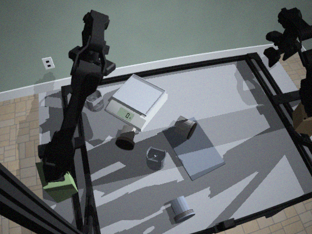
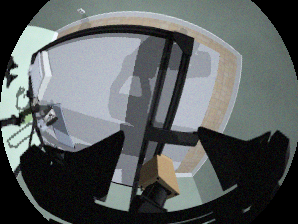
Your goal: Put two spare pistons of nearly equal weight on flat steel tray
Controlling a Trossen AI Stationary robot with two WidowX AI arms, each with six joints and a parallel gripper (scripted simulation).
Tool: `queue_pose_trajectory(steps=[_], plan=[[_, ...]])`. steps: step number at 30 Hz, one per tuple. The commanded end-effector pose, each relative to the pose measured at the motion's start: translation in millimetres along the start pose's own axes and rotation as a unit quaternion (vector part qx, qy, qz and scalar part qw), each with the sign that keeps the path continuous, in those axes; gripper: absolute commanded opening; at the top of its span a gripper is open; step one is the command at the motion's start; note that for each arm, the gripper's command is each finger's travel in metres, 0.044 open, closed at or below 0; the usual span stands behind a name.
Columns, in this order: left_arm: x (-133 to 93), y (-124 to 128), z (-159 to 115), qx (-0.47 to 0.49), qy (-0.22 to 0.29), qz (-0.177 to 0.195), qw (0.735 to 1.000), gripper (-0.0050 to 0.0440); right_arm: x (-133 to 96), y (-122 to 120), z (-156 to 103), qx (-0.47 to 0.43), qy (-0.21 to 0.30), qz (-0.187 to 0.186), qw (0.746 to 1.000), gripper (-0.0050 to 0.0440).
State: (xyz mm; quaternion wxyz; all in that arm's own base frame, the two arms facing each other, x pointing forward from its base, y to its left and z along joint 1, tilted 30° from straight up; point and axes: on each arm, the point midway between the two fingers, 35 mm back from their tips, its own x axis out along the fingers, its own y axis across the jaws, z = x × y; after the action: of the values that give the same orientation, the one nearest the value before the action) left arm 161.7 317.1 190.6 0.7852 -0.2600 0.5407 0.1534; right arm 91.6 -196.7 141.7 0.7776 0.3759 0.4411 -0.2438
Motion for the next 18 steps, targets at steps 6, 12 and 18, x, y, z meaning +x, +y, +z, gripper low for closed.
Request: queue_pose_trajectory(steps=[6, 12, 18], plan=[[1, 1, 1, 0.094, 0.049, 0.011, 0.994, 0.0378, 0, 0, 0, 0.0, 0.0, 0.001, 1.0, 0.044], [10, 1, 2, 0.098, 0.051, 0.011, 0.994, 0.0378, 0, 0, 0, 0.0, 0.0, 0.001, 1.0, 0.044], [16, 1, 3, 0.098, 0.051, 0.011, 0.994, 0.0378, 0, 0, 0, 0.0, 0.0, 0.001, 1.0, 0.044]])
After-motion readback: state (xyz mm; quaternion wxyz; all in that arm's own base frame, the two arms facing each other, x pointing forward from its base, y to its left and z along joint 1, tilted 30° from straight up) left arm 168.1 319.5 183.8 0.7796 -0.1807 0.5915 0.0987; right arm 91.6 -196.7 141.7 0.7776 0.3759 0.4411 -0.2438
